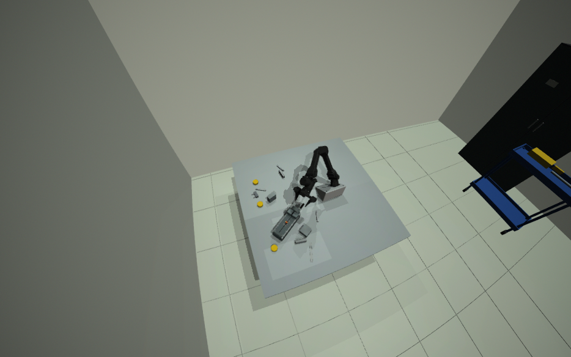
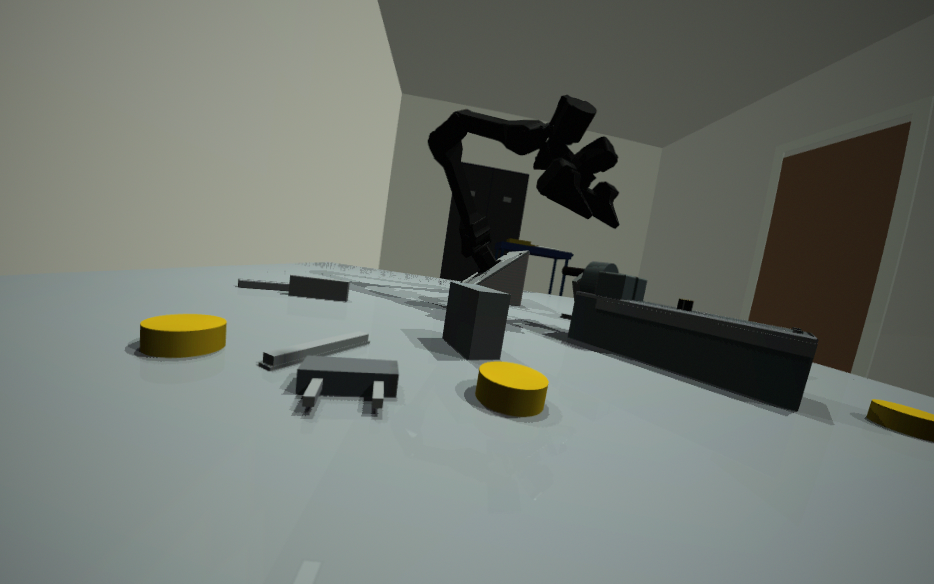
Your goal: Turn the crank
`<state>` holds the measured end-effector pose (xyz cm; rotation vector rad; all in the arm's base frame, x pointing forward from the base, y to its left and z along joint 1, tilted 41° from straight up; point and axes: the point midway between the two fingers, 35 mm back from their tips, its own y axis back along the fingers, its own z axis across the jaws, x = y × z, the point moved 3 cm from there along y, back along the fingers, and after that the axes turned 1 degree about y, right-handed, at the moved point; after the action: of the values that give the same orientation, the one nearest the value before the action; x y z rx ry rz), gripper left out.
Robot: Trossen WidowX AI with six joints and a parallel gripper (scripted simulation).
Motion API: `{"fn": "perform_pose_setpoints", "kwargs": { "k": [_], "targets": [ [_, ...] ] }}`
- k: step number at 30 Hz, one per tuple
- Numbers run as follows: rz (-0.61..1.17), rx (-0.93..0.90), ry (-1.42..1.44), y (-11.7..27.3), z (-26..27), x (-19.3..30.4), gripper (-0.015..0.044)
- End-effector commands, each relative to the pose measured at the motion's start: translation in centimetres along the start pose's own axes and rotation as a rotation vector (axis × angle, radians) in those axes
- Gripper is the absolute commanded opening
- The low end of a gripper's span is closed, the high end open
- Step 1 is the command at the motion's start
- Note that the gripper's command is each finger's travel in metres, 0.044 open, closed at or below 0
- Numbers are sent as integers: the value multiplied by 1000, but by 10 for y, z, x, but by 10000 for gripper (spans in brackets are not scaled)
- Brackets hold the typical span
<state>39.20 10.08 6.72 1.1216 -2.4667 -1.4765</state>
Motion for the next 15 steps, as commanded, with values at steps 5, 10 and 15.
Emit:
{"fn": "perform_pose_setpoints", "kwargs": {
  "k": [5, 10, 15],
  "targets": [
    [30, 40, -93, -18, -1, -28, 440],
    [46, 67, -154, -31, -1, -45, 440],
    [60, 96, -213, -45, 1, -60, 440]
  ]
}}
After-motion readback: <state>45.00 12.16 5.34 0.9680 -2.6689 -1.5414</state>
